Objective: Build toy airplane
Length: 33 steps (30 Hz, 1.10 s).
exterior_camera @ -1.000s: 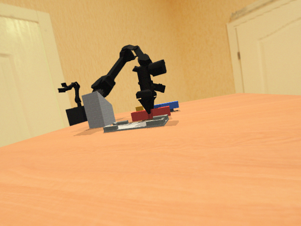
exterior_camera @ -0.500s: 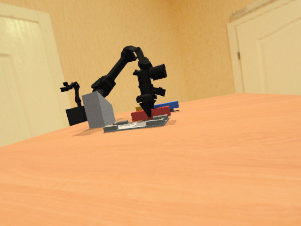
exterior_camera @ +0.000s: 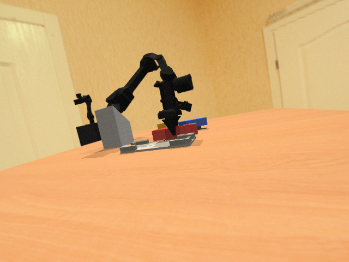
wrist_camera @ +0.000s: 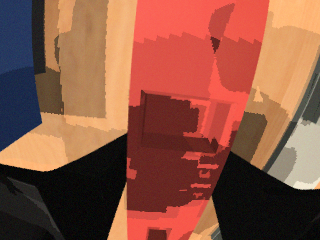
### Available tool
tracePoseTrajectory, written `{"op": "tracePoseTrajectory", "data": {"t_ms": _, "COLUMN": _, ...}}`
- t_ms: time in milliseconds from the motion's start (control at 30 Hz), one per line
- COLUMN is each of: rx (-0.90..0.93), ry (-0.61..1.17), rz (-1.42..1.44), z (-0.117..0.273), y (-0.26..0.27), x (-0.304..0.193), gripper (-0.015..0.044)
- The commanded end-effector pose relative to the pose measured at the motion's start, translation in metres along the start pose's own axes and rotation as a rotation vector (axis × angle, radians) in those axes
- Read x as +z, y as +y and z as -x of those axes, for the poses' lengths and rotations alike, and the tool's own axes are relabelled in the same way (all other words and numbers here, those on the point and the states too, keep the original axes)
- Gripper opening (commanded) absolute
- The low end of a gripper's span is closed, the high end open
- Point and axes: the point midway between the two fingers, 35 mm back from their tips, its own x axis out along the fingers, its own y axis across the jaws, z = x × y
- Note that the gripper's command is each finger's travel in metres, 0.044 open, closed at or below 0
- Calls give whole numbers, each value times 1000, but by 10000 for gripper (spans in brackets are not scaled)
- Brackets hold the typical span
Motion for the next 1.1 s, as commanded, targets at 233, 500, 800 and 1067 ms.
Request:
{"op": "tracePoseTrajectory", "data": {"t_ms": 233, "rx": -5, "ry": 0, "rz": -2, "z": 26, "y": -4, "x": 5, "gripper": 0}}
{"op": "tracePoseTrajectory", "data": {"t_ms": 500, "rx": -10, "ry": 1, "rz": -2, "z": 50, "y": -6, "x": 7, "gripper": 0}}
{"op": "tracePoseTrajectory", "data": {"t_ms": 800, "rx": -11, "ry": 2, "rz": -2, "z": 77, "y": -6, "x": 7, "gripper": 0}}
{"op": "tracePoseTrajectory", "data": {"t_ms": 1067, "rx": -8, "ry": 2, "rz": -2, "z": 102, "y": -4, "x": 5, "gripper": 0}}
